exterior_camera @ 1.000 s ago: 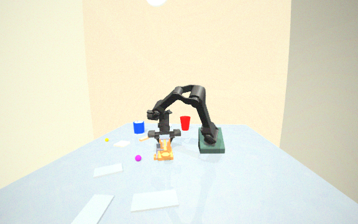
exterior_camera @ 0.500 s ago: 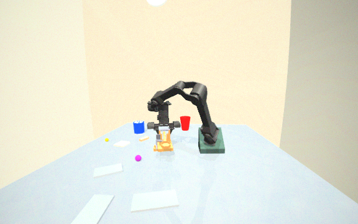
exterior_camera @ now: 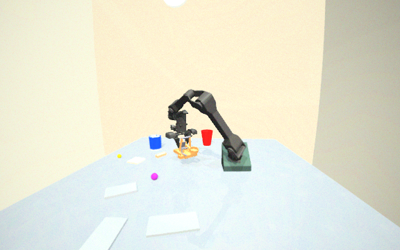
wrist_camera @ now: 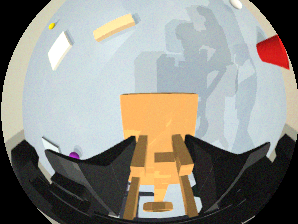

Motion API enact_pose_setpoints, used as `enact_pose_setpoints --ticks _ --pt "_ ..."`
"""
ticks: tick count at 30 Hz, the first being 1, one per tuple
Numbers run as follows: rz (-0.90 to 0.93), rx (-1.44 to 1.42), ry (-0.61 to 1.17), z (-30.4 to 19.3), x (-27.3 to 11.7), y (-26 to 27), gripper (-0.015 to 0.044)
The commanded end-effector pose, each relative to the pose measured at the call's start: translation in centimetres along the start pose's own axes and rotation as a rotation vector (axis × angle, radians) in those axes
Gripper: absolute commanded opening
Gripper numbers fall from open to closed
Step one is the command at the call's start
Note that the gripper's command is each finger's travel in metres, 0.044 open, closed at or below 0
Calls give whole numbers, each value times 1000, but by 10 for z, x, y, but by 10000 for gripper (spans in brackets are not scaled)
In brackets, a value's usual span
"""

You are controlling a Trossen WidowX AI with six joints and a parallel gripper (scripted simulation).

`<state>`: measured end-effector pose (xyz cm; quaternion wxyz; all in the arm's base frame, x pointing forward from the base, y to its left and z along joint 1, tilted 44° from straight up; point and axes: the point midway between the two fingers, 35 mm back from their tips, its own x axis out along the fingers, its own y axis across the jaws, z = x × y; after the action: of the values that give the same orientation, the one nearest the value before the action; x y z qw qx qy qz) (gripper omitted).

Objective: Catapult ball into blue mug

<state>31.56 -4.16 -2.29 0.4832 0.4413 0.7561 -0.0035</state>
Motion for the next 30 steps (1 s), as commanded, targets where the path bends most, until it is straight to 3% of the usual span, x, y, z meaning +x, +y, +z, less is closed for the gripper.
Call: enact_pose_setpoints --ticks 1,9,30 --pt "-1 -117 -8 26 -2 -19 0" --pt "5 -363 -2 71 7 -54 0" --pt "5 -371 -2 73 26 -51 0"
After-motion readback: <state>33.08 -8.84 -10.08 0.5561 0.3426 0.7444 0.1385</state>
